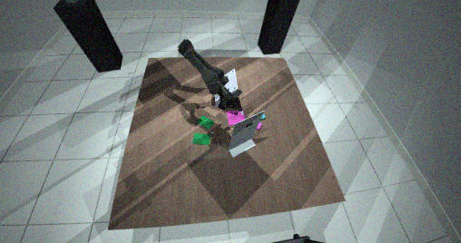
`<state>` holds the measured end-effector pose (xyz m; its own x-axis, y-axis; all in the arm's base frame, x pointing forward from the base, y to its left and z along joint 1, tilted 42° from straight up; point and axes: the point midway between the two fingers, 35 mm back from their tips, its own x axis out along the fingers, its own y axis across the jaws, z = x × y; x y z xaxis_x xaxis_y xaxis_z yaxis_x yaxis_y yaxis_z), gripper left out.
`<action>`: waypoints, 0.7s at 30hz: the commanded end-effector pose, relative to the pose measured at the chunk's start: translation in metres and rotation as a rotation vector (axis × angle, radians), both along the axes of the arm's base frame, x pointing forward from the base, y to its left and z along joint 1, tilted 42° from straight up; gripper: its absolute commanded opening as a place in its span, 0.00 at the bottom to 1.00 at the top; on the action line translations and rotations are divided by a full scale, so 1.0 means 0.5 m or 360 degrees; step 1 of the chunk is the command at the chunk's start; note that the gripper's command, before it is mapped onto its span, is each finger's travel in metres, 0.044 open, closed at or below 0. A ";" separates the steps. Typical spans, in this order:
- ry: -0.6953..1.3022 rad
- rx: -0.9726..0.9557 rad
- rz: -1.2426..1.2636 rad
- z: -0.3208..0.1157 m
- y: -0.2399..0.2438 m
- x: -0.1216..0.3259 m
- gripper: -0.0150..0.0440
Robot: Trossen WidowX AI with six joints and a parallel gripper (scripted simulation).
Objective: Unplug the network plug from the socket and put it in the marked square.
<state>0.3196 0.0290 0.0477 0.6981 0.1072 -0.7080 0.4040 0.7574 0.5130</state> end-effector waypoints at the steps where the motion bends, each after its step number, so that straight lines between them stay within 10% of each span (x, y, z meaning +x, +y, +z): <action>1: 0.0165 -0.0112 -0.0016 -0.048 -0.019 -0.025 0.25; 21: 0.0933 -0.0586 0.0036 -0.203 -0.101 -0.182 0.25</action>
